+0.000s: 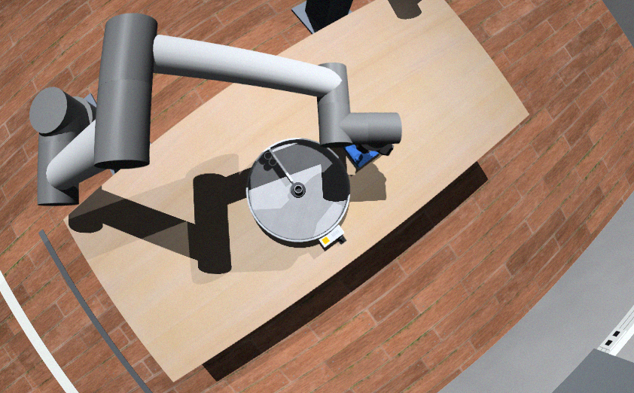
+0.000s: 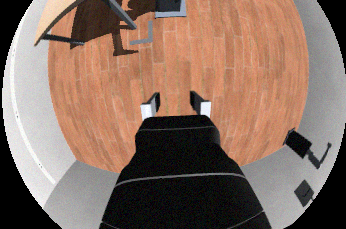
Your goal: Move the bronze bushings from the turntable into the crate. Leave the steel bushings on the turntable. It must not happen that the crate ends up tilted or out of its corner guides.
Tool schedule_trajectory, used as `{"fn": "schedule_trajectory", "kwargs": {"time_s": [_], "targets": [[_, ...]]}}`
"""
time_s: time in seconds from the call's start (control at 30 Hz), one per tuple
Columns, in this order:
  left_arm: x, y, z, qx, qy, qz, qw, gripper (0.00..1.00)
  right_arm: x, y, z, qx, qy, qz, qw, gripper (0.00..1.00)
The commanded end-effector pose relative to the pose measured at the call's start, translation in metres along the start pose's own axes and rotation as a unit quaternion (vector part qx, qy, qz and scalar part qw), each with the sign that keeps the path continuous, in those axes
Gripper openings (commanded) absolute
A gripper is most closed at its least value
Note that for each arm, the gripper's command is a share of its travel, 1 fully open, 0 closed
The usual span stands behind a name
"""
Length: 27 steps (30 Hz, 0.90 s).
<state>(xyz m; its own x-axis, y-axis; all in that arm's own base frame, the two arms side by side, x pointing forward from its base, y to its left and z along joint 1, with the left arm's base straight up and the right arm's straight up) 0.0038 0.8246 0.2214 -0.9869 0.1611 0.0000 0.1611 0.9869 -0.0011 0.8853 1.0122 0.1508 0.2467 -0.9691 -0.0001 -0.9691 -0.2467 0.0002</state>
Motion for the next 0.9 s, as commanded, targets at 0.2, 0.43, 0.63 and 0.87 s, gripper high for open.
{"fn": "schedule_trajectory", "kwargs": {"time_s": [0.2, 0.43, 0.63, 0.87], "targets": [[0.0, 0.0, -0.001, 0.0, 0.0, 0.0, 1.0, 1.0, 0.0, 0.0, 0.01, 0.001, -0.001, 0.0, 1.0, 0.0], [0.0, 0.0, -0.001, 0.0, 0.0, 0.0, 1.0, 1.0, 0.0, 0.0, 0.023, 0.001, -0.001, 0.0, 1.0, 0.0], [0.0, 0.0, -0.001, 0.0, 0.0, 0.0, 1.0, 1.0, 0.0, 0.0, 0.032, 0.001, -0.001, 0.0, 1.0, 0.0], [0.0, 0.0, -0.001, 0.0, 0.0, 0.0, 1.0, 1.0, 0.0, -0.001, 0.036, 0.001, -0.001, 0.0, 1.0, 0.0]]}}
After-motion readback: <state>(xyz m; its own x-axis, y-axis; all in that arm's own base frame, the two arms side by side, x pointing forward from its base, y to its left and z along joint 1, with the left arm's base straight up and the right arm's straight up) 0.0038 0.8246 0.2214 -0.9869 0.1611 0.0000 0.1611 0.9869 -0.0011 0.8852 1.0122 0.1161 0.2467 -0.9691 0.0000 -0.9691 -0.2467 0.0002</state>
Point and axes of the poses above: on each arm, the point where the finger pads meet when closed, its own z axis out along the fingers, its own x axis across the jaws, y = z × x, the point moved 6 cm from there along -z, back along the fingers, and after that the axes turned 9 degrees about z, right-handed, at the moved point
